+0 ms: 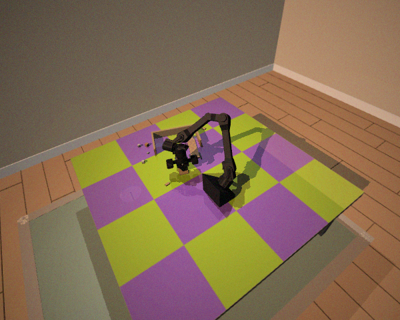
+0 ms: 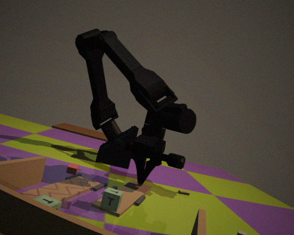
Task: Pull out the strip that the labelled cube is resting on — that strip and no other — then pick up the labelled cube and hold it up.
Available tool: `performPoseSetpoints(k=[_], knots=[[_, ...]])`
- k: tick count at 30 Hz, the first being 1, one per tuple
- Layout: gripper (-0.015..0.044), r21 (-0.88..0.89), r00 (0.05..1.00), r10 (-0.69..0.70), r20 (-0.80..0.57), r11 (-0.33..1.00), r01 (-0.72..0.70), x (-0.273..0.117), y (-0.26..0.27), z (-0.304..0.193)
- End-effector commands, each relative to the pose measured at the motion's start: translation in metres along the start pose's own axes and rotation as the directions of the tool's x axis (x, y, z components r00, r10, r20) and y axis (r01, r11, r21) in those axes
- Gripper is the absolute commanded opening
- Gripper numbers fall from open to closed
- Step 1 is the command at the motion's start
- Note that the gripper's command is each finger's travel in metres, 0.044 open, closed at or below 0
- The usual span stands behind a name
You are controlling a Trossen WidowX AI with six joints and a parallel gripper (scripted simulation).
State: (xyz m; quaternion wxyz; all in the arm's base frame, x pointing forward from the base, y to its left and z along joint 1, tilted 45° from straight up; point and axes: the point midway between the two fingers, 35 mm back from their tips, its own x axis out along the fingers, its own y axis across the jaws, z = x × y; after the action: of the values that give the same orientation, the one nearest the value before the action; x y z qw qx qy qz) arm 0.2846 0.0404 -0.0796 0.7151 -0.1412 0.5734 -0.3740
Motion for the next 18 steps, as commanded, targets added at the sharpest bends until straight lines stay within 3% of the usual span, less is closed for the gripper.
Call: performPoseSetpoints(k=[1,18], knots=[[0.0000,-0.003,1.000,-0.007,-0.022,1.000,0.007,0.004,-0.003,-0.012],[0.0000,-0.004,1.000,-0.006,-0.023,1.000,0.006,0.004,-0.004,-0.040]])
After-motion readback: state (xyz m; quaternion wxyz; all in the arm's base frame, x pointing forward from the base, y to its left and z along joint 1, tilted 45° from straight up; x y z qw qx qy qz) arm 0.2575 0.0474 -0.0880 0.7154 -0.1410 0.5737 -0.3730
